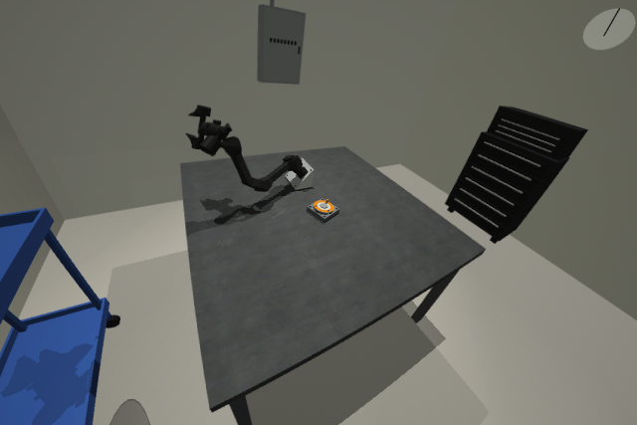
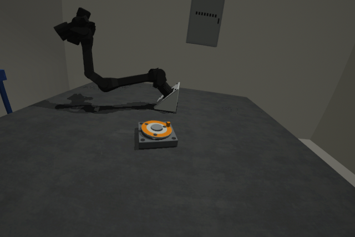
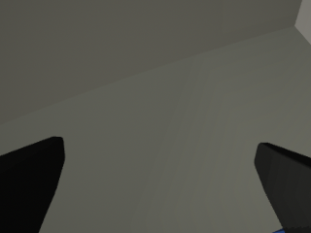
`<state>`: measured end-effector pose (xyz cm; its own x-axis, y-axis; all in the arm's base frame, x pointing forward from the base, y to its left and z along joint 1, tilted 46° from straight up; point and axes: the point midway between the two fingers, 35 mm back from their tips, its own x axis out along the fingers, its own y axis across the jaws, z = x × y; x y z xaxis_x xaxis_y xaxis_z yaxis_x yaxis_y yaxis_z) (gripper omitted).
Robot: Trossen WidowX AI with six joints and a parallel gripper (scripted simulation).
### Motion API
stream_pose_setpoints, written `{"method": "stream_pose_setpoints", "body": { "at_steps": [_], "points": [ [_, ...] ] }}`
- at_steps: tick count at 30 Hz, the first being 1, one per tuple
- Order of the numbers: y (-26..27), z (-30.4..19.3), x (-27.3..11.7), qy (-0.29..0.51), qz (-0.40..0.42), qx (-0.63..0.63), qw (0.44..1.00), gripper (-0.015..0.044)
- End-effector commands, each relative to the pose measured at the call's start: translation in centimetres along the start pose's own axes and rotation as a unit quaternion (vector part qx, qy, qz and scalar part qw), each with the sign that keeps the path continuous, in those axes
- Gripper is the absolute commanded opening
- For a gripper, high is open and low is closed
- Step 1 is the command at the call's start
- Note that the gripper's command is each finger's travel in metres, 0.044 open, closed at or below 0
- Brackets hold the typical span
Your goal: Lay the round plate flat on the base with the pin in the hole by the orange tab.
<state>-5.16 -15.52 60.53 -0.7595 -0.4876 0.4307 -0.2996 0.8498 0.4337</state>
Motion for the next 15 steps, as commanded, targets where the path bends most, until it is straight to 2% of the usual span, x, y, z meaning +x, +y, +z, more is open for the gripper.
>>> {"method": "stream_pose_setpoints", "body": {
  "at_steps": [1,4,8,10,15],
  "points": [
    [0.6,0.2,0.1,-0.001,0.009,0.013,1.000,0.0374],
    [8.0,2.9,0.7,0.004,0.113,0.157,0.981,0.0295],
    [13.0,5.0,0.0,0.020,0.187,0.248,0.950,0.0190],
    [14.3,5.4,-0.4,0.028,0.211,0.231,0.949,0.0138],
    [23.5,9.6,-4.8,0.088,0.357,0.358,0.858,0.0006]
  ]
}}
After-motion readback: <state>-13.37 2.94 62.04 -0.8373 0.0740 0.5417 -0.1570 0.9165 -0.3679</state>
